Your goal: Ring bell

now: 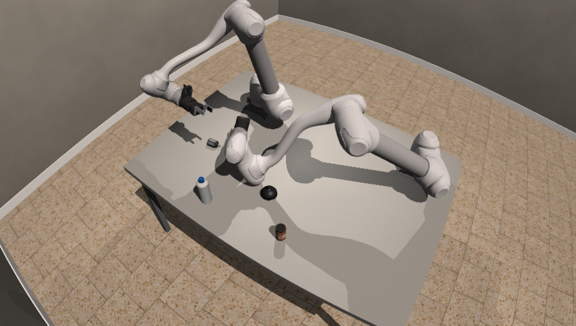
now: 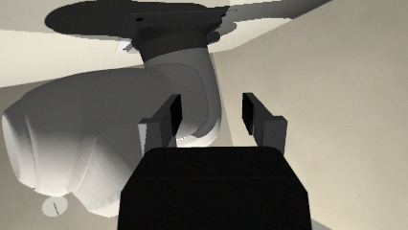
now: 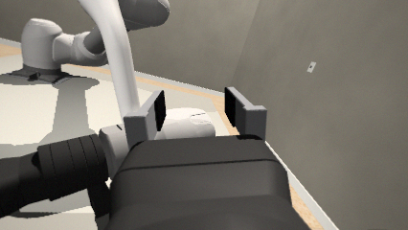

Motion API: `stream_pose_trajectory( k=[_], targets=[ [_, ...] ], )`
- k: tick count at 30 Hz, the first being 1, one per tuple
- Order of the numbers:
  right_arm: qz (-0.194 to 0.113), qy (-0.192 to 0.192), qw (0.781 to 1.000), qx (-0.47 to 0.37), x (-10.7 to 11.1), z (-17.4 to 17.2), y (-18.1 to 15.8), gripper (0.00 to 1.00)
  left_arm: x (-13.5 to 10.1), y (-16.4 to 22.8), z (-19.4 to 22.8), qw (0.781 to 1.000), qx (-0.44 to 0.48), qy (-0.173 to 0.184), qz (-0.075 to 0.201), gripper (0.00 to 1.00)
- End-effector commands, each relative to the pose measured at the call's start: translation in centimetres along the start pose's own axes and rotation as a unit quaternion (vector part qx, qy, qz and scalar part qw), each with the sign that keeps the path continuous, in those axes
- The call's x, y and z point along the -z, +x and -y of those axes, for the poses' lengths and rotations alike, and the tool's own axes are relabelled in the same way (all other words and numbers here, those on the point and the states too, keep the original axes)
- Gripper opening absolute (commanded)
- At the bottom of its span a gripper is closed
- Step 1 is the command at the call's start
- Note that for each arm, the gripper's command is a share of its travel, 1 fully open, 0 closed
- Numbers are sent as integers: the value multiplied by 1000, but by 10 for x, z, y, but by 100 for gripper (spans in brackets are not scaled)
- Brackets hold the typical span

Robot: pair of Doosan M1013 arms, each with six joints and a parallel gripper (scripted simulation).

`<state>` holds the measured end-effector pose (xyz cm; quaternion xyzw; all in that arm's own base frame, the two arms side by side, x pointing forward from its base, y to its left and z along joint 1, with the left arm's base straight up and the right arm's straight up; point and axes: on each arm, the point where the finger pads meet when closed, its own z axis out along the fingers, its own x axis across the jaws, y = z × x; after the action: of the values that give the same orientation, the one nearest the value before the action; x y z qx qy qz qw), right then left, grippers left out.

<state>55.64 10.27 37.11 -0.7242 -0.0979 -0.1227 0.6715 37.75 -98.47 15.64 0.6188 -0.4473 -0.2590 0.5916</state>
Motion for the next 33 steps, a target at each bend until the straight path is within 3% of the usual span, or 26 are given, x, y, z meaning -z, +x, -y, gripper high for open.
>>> stream_pose_trajectory(
  k=[1, 23, 33],
  targets=[
    [0, 0, 1000, 1, 0, 1, 0, 100, 0, 1, -2, 1000, -1, 0, 0, 100],
    [0, 0, 1000, 1, 0, 1, 0, 100, 1, -1, -3, 1000, 2, 2, 1, 100],
    [0, 0, 1000, 1, 0, 1, 0, 100, 5, -21, -15, 999, 45, 23, 16, 100]
  ],
)
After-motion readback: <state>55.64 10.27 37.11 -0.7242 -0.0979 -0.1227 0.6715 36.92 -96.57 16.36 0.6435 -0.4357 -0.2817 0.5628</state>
